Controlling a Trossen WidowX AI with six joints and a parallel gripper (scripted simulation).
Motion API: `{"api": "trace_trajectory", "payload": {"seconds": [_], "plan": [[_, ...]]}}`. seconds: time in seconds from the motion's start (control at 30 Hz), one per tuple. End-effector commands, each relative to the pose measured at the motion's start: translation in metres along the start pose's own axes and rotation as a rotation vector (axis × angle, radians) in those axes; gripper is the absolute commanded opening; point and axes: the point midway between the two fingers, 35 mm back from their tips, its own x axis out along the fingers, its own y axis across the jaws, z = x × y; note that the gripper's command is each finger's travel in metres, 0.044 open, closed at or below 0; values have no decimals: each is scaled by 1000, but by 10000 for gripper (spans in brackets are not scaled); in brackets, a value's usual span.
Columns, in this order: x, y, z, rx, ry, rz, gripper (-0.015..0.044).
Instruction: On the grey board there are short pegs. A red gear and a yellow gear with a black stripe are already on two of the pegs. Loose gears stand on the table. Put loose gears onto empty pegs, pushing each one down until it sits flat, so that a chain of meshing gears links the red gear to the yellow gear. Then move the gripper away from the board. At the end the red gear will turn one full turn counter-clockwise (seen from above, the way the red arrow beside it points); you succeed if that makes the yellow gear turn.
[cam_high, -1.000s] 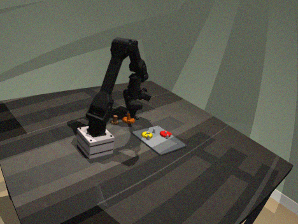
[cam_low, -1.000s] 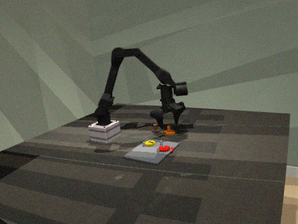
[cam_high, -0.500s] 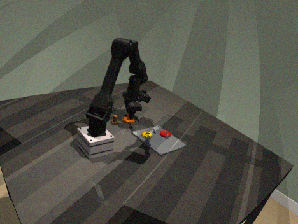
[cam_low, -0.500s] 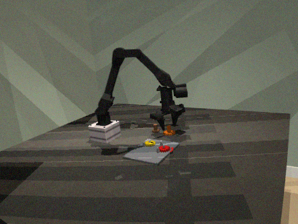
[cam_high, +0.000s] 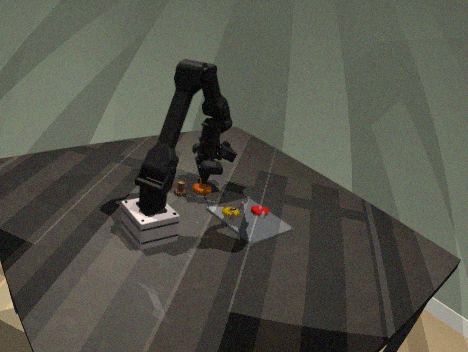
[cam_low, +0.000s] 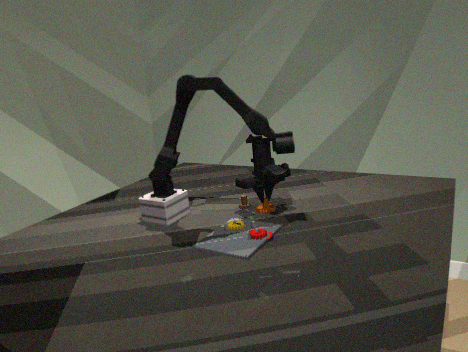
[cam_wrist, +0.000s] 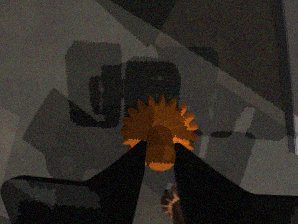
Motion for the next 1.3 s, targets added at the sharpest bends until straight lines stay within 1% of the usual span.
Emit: {"api": "trace_trajectory", "payload": {"seconds": [0.0, 1.27], "plan": [[0, 0, -1, 4, 3, 1, 0], [-96, 9, 12, 4, 1, 2, 0]]}}
